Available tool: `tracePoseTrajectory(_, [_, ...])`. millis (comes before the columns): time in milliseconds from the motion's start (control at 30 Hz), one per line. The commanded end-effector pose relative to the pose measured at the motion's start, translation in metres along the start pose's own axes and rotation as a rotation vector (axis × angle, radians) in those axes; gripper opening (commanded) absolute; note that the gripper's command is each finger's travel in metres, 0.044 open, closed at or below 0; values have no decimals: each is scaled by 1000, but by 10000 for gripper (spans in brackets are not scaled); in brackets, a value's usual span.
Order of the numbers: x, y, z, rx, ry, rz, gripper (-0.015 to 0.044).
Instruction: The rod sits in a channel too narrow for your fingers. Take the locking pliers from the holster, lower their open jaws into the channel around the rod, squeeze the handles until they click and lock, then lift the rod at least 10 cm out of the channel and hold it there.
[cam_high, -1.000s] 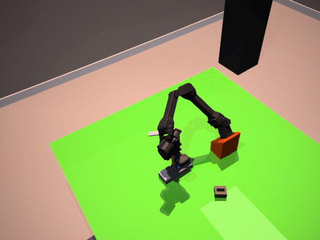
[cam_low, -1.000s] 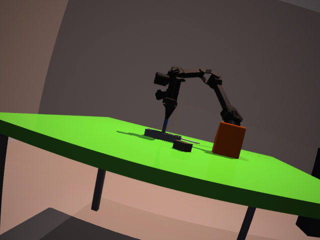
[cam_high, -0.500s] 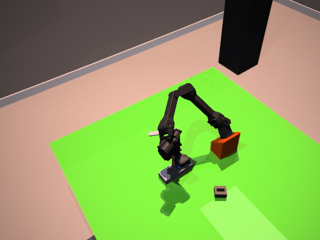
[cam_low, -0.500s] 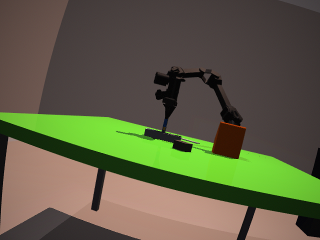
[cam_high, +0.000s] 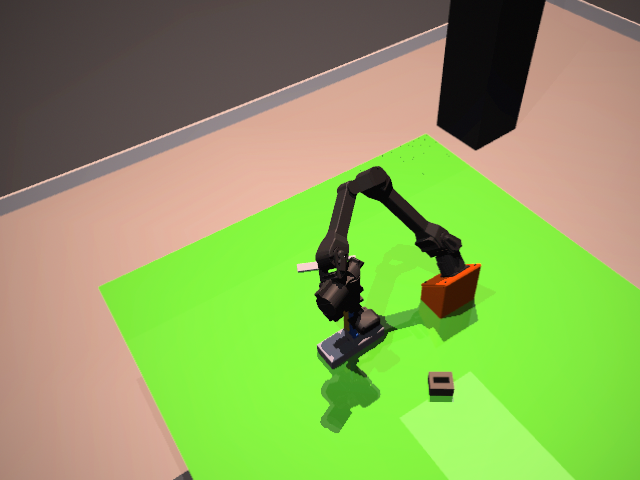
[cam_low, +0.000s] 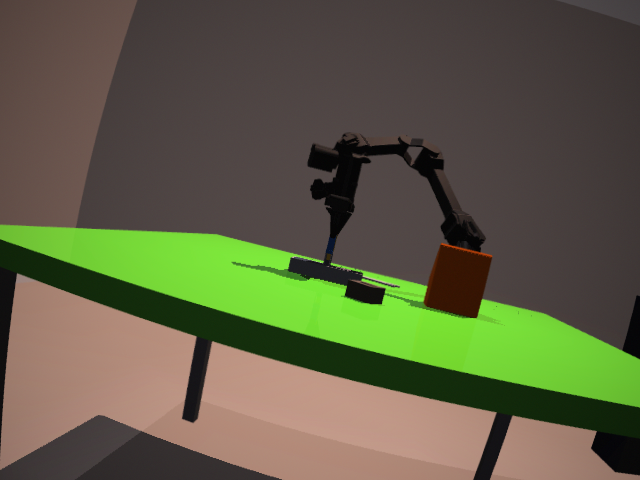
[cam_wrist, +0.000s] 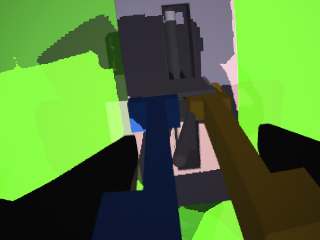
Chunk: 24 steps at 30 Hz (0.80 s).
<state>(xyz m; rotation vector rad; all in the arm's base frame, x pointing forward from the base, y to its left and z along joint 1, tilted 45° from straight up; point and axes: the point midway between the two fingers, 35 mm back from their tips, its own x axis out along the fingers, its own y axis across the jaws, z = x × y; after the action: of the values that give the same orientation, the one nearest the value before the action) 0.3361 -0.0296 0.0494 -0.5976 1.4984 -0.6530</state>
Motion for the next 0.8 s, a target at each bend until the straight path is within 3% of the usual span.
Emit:
tracePoseTrajectory(0, [1,2,0,3,2,4,225])
tracePoseTrajectory(100, [1,2,0,3,2,4,225])
tracePoseTrajectory(267, [1,2,0,3,2,4,105])
tracePoseTrajectory(767, [-6,4,0,2,1,-3,105])
